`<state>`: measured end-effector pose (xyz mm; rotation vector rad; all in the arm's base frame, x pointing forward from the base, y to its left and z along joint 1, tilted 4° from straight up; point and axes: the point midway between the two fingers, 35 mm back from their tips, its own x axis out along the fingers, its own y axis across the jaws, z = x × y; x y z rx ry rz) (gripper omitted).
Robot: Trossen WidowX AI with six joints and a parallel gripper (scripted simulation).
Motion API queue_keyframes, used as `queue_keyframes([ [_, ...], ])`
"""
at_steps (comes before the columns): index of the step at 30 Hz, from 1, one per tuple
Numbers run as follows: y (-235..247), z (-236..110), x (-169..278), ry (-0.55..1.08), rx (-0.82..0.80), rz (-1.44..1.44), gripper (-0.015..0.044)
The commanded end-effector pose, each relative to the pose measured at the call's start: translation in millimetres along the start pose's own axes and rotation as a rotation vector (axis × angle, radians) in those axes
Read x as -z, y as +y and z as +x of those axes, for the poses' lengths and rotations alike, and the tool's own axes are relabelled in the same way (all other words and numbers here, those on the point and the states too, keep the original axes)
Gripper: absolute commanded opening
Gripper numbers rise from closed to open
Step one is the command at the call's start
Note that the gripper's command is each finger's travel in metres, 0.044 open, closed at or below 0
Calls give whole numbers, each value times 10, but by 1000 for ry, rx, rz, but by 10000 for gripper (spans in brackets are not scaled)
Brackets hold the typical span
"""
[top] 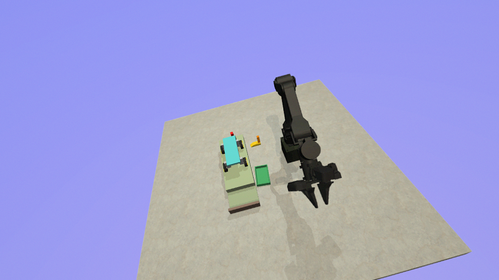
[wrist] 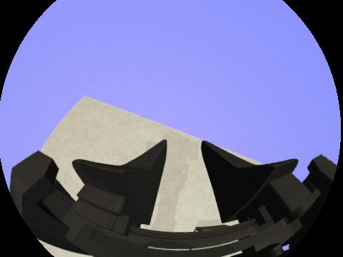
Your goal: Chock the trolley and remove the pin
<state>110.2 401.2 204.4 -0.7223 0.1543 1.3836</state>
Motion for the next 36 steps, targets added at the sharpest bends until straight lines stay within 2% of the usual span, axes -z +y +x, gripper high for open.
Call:
queue_keyframes([
  [1,-309,-51,252,64,56,116,190],
  [19,-1407,-630,1381,281,350,626,190],
  [36,-1905,-1538,2397,392,661,1130,190],
])
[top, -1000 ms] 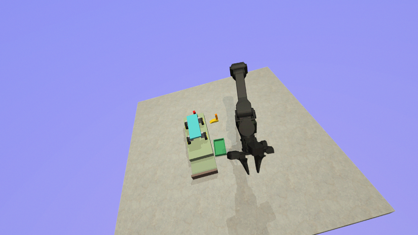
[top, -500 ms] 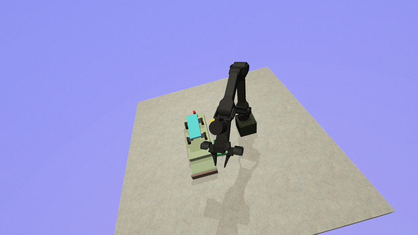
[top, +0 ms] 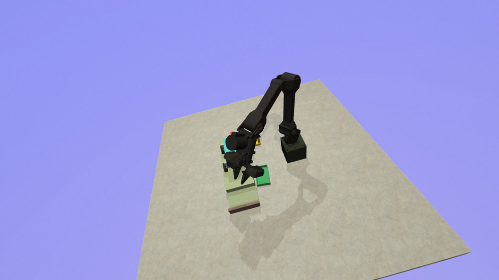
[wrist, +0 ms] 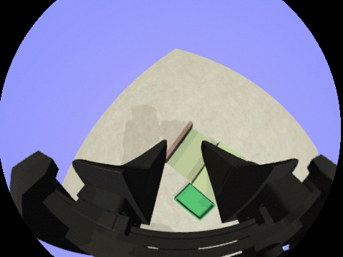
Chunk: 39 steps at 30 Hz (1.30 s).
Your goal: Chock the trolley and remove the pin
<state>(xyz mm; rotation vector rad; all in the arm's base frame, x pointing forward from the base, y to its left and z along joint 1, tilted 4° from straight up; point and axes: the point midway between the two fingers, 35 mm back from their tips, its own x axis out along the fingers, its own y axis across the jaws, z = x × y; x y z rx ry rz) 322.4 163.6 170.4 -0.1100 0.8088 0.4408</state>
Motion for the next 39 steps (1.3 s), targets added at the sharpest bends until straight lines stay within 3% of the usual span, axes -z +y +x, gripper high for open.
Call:
queue_keyframes([
  [1,-326,-35,71,24,59,137,190],
  [22,-1851,-514,697,52,397,871,190],
  [39,-2602,-1210,1669,77,721,1373,190],
])
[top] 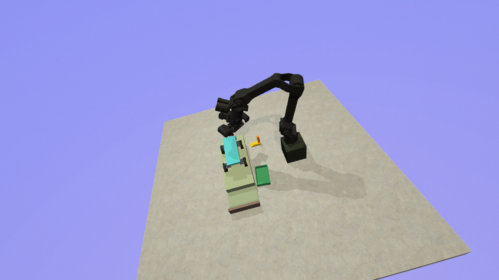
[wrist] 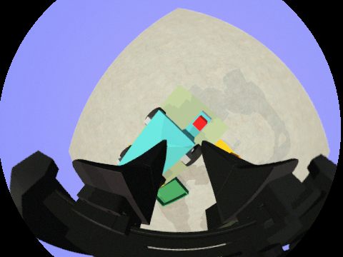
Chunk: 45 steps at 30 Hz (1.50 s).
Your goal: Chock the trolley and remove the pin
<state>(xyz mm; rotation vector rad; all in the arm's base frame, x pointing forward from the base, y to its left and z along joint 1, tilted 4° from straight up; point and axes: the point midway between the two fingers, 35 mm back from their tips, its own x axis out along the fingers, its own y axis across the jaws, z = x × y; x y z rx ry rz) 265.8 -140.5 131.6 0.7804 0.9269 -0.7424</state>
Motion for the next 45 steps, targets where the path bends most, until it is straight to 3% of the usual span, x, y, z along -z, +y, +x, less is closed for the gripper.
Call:
queue_keyframes([
  [1,-324,27,-23,16,79,120,190],
  [18,-1389,164,515,297,314,680,190],
  [26,-1399,173,525,300,316,687,190],
  [45,-1483,583,696,300,316,687,190],
])
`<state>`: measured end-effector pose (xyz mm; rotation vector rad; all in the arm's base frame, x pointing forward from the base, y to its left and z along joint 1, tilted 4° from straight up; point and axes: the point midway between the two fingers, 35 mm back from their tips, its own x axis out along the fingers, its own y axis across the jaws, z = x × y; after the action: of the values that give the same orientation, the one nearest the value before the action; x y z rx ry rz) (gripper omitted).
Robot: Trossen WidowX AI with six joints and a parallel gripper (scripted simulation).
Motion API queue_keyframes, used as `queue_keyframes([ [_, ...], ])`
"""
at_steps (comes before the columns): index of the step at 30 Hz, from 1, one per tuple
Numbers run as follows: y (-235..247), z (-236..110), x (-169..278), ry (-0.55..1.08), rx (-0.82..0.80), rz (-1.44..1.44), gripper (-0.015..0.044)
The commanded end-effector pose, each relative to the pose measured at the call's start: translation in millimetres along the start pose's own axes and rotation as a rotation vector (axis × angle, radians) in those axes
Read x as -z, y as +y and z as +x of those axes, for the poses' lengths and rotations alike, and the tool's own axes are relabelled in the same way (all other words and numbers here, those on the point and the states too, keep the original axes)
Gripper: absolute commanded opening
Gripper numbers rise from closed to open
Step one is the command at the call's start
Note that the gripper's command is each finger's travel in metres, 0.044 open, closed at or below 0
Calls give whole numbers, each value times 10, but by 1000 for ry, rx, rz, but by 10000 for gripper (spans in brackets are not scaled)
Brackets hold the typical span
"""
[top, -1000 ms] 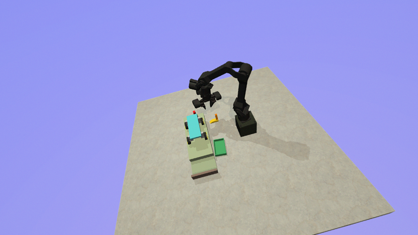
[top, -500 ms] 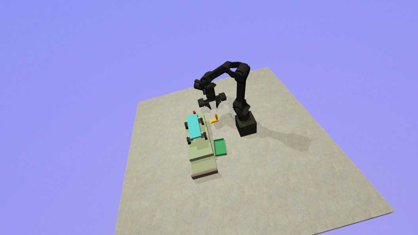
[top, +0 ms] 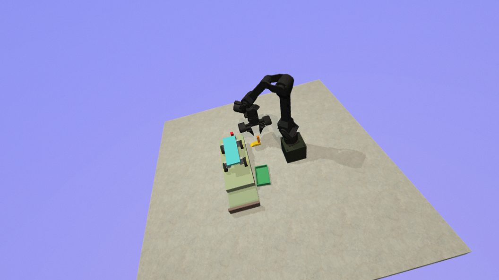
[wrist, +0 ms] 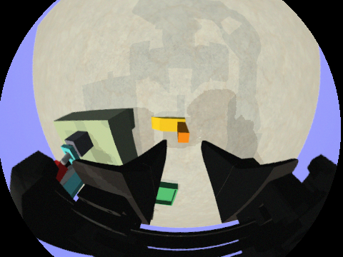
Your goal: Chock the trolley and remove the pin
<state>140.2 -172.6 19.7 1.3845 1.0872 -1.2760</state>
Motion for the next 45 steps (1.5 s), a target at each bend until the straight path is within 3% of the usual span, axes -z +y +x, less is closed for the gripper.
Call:
queue_keyframes([
  [1,-10,50,17,6,1,6,190],
  [45,-14,585,24,6,1,6,190],
])
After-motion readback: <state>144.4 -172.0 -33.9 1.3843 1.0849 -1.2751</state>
